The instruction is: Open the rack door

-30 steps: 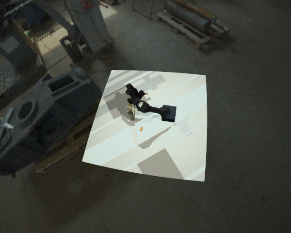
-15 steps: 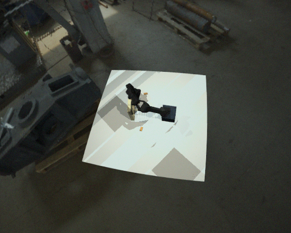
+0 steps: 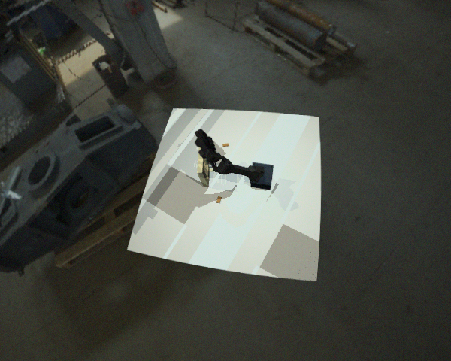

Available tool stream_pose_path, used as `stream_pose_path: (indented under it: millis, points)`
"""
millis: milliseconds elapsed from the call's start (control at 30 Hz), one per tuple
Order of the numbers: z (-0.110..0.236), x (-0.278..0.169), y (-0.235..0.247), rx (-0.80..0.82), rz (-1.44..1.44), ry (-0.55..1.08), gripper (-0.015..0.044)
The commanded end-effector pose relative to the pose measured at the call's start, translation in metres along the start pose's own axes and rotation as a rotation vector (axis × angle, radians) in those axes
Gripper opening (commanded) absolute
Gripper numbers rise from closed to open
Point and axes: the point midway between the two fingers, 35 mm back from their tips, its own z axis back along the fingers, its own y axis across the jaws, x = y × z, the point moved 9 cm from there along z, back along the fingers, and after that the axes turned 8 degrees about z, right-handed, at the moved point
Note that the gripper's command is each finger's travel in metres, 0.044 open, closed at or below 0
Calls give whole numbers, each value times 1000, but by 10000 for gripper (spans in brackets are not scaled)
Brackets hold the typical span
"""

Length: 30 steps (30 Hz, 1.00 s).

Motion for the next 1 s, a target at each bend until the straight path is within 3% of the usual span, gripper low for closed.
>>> stream_pose_path:
  millis: [0, 633, 933, 967]
  points:
    - [0, 0, 0, 0, 223, -4, 293]
    - [0, 0, 0, -2, 1156, -4, 293]
    - [0, 0, 0, -2, 1189, -4, 293]
    - [0, 0, 0, -2, 1189, -4, 267]
